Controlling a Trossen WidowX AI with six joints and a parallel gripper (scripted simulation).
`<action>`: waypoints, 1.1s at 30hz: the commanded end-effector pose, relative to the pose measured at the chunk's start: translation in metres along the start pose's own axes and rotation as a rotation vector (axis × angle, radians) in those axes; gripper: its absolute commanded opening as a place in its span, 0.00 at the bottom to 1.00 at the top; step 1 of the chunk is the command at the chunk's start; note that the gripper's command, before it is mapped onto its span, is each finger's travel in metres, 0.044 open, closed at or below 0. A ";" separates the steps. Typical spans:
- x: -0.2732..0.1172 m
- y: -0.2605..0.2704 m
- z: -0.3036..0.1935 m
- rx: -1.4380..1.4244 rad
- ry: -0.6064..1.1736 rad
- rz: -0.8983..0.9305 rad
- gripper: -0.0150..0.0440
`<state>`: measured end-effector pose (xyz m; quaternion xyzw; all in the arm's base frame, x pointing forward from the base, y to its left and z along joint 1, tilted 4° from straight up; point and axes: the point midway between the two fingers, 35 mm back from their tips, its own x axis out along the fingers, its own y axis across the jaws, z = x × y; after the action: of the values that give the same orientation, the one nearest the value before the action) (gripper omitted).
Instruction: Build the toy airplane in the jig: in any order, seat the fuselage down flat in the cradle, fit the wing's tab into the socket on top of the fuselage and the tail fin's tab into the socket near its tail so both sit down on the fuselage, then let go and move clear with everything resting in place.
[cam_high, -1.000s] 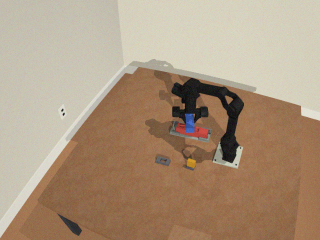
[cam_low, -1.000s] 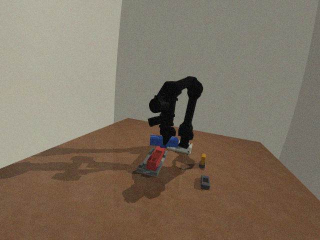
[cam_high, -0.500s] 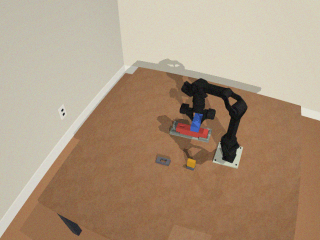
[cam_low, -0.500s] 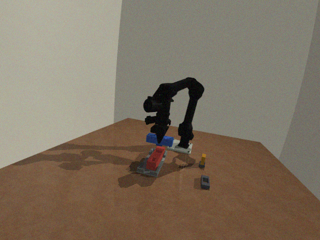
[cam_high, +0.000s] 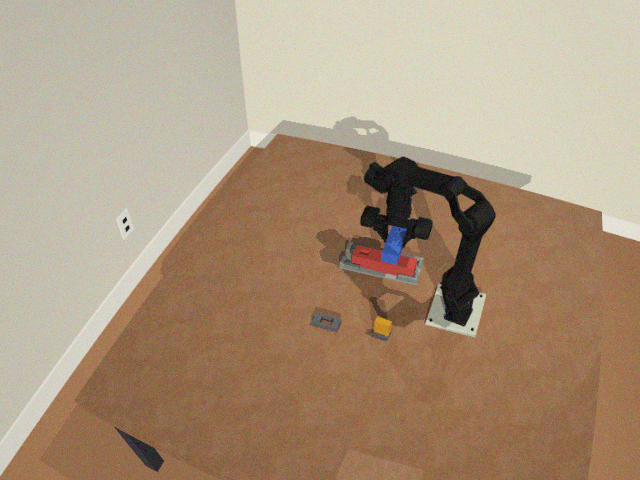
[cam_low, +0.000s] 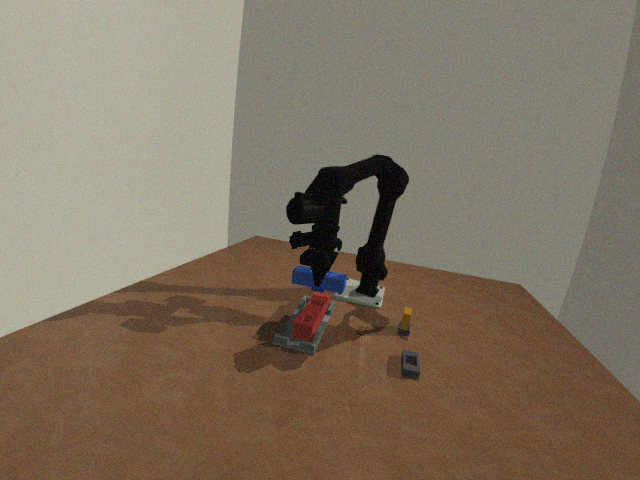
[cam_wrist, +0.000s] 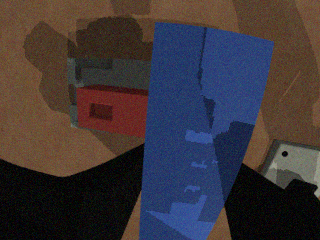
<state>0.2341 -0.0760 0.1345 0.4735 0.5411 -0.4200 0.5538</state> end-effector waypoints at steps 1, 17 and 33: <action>0.000 0.001 0.000 0.005 0.003 0.005 0.58; 0.020 0.002 0.000 0.005 0.003 0.005 0.58; 0.038 0.001 -0.001 0.001 0.001 0.000 0.57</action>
<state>0.2370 -0.0734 0.0964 0.4738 0.5413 -0.4202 0.5530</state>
